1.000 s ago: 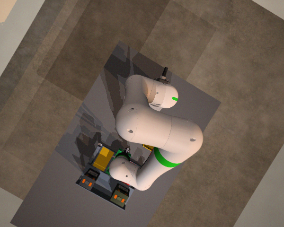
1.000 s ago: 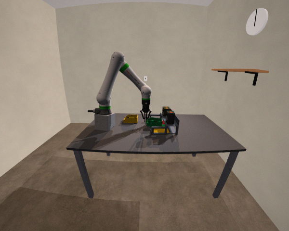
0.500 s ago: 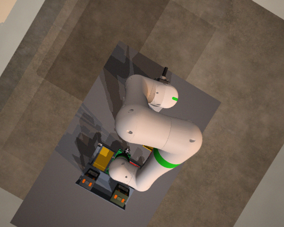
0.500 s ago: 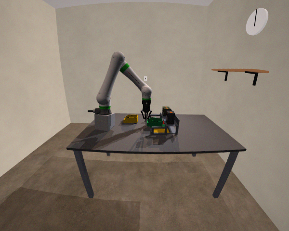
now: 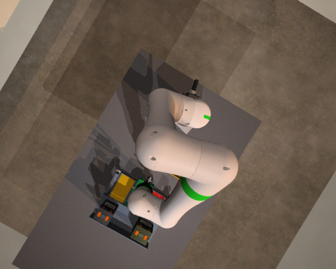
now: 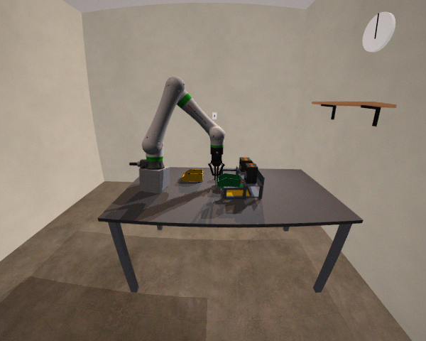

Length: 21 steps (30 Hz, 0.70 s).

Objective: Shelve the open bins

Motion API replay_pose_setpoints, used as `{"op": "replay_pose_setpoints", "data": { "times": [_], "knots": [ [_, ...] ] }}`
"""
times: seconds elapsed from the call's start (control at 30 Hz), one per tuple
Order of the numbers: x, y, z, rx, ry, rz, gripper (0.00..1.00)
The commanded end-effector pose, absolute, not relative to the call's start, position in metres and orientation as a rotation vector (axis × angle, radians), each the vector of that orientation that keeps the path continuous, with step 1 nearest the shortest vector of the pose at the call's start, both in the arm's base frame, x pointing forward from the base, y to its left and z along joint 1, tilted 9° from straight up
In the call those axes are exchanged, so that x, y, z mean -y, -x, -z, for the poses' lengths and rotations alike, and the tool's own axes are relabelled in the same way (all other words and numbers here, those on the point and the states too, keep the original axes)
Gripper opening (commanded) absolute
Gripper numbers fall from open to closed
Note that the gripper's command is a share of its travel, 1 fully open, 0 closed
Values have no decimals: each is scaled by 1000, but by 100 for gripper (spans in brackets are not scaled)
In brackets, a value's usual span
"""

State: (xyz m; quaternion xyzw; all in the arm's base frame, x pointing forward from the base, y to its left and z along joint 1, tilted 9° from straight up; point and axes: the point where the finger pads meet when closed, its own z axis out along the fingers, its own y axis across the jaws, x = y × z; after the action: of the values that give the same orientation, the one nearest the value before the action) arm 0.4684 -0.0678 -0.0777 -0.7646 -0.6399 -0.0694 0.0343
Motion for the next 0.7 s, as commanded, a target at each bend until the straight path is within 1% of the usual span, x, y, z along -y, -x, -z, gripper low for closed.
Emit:
{"op": "replay_pose_setpoints", "data": {
  "times": [0.0,0.67],
  "knots": [
    [68,-471,77,1968,2351,214,0],
    [71,-484,77,1968,2351,214,0]
  ]
}}
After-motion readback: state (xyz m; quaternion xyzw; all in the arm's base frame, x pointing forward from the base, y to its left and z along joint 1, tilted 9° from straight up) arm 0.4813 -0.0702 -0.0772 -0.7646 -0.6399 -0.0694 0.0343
